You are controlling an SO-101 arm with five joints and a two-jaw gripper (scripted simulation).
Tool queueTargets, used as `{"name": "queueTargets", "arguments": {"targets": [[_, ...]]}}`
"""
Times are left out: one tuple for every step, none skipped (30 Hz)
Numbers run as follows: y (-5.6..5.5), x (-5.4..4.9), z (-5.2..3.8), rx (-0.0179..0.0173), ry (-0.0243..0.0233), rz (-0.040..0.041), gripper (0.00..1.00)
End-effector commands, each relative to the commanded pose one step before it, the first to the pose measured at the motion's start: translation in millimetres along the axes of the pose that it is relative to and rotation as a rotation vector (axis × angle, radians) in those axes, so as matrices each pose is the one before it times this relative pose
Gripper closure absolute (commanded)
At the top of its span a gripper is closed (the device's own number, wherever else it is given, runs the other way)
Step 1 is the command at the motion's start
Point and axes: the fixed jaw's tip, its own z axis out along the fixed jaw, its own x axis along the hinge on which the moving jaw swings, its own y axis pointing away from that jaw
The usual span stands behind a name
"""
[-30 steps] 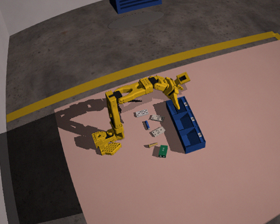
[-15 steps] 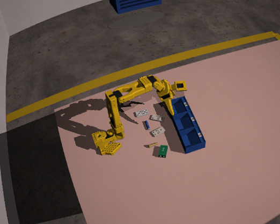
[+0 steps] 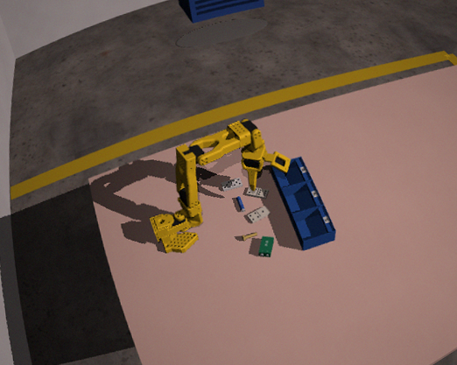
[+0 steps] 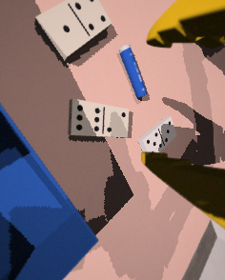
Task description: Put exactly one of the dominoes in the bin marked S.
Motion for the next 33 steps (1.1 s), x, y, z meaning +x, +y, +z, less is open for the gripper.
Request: {"name": "queueTargets", "arguments": {"targets": [[3.86, -0.43, -8.921, -0.01045, -0.0066, 0.01449, 0.71], [0.0, 0.0, 0.0, 0.0, 0.0, 0.0, 0.71], [0.0, 0.0, 0.0, 0.0, 0.0, 0.0, 0.71], [0.0, 0.0, 0.004, -0.00002, 0.0, -0.00002, 0.71], [0.0, 0.0, 0.0, 0.0, 0.0, 0.0, 0.71], [0.0, 0.0, 0.0, 0.0, 0.0, 0.0, 0.71], [0.0, 0.0, 0.0, 0.0, 0.0, 0.0, 0.71], [0.0, 0.0, 0.0, 0.0, 0.0, 0.0, 0.71], [0.0, 0.0, 0.0, 0.0, 0.0, 0.0, 0.71], [0.0, 0.0, 0.0, 0.0, 0.0, 0.0, 0.71], [0.0, 0.0, 0.0, 0.0, 0.0, 0.0, 0.71], [0.0, 0.0, 0.0, 0.0, 0.0, 0.0, 0.71], [0.0, 0.0, 0.0, 0.0, 0.0, 0.0, 0.71], [0.0, 0.0, 0.0, 0.0, 0.0, 0.0, 0.71], [0.0, 0.0, 0.0, 0.0, 0.0, 0.0, 0.71], [0.0, 0.0, 0.0, 0.0, 0.0, 0.0, 0.71], [0.0, 0.0, 0.0, 0.0, 0.0, 0.0, 0.71], [0.0, 0.0, 0.0, 0.0, 0.0, 0.0, 0.71], [0.0, 0.0, 0.0, 0.0, 0.0, 0.0, 0.71], [0.0, 0.0, 0.0, 0.0, 0.0, 0.0, 0.71], [-1.1, 0.78, 2.763, 0.02611, 0.0208, -0.00055, 0.71], [0.0, 0.0, 0.0, 0.0, 0.0, 0.0, 0.71], [0.0, 0.0, 0.0, 0.0, 0.0, 0.0, 0.71], [0.0, 0.0, 0.0, 0.0, 0.0, 0.0, 0.71], [0.0, 0.0, 0.0, 0.0, 0.0, 0.0, 0.71], [0.0, 0.0, 0.0, 0.0, 0.0, 0.0, 0.71], [0.0, 0.0, 0.0, 0.0, 0.0, 0.0, 0.71], [0.0, 0.0, 0.0, 0.0, 0.0, 0.0, 0.71], [0.0, 0.0, 0.0, 0.0, 0.0, 0.0, 0.71], [0.0, 0.0, 0.0, 0.0, 0.0, 0.0, 0.71], [0.0, 0.0, 0.0, 0.0, 0.0, 0.0, 0.71], [0.0, 0.0, 0.0, 0.0, 0.0, 0.0, 0.71], [0.0, 0.0, 0.0, 0.0, 0.0, 0.0, 0.71]]}}
